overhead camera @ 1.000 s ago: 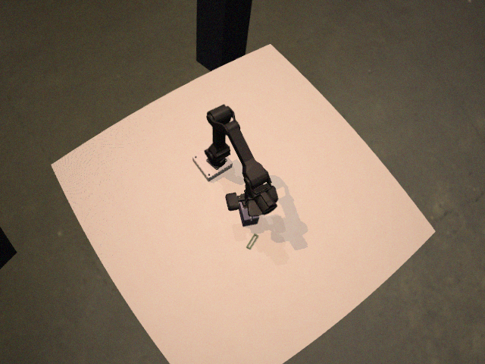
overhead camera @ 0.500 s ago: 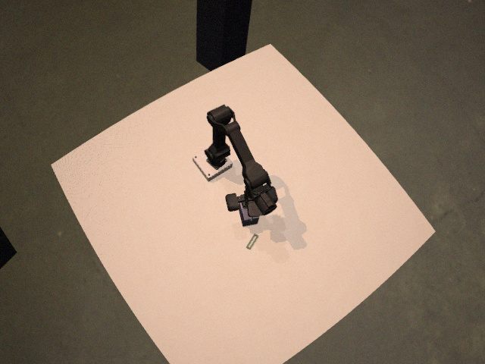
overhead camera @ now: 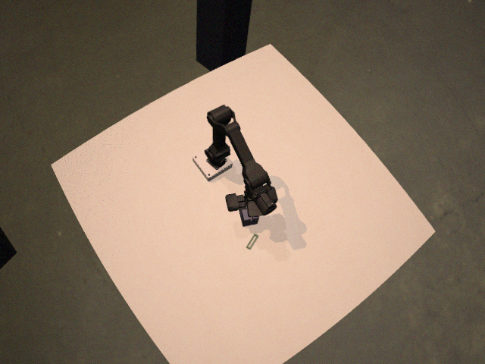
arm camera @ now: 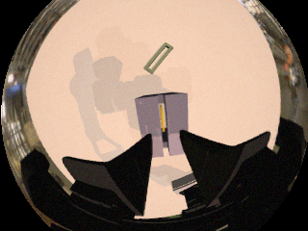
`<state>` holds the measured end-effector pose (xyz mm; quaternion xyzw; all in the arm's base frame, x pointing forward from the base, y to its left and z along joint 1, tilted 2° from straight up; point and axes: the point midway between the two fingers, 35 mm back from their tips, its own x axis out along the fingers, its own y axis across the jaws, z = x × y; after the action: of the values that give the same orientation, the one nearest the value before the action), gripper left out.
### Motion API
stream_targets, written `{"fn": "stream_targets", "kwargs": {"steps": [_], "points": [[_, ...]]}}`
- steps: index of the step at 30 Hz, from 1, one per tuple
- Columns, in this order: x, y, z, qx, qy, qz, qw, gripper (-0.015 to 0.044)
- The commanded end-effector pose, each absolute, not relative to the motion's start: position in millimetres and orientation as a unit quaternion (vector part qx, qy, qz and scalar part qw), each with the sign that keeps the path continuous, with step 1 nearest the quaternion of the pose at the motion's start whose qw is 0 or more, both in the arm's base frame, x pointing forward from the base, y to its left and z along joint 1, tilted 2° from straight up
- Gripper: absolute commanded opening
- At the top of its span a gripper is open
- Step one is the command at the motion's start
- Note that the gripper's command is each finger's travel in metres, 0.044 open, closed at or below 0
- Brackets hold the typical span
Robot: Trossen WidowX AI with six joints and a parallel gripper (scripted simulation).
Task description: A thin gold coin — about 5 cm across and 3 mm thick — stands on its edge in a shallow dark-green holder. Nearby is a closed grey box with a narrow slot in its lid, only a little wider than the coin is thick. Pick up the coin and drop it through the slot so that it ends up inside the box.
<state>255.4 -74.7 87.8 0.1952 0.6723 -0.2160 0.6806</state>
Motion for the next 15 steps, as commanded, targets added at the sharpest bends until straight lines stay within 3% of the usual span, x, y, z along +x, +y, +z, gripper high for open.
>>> {"fn": "stream_targets", "kwargs": {"steps": [1, 3, 13, 15], "points": [[255.6, -74.7, 88.2, 0.195, 0.672, -0.216, 0.681, 0.0161], [255.6, -74.7, 88.2, 0.195, 0.672, -0.216, 0.681, 0.0161], [255.0, -73.7, 115.4, 0.195, 0.673, -0.216, 0.68, 0.0423], [252.3, -72.2, 139.4, 0.195, 0.675, -0.216, 0.678, 0.044]]}}
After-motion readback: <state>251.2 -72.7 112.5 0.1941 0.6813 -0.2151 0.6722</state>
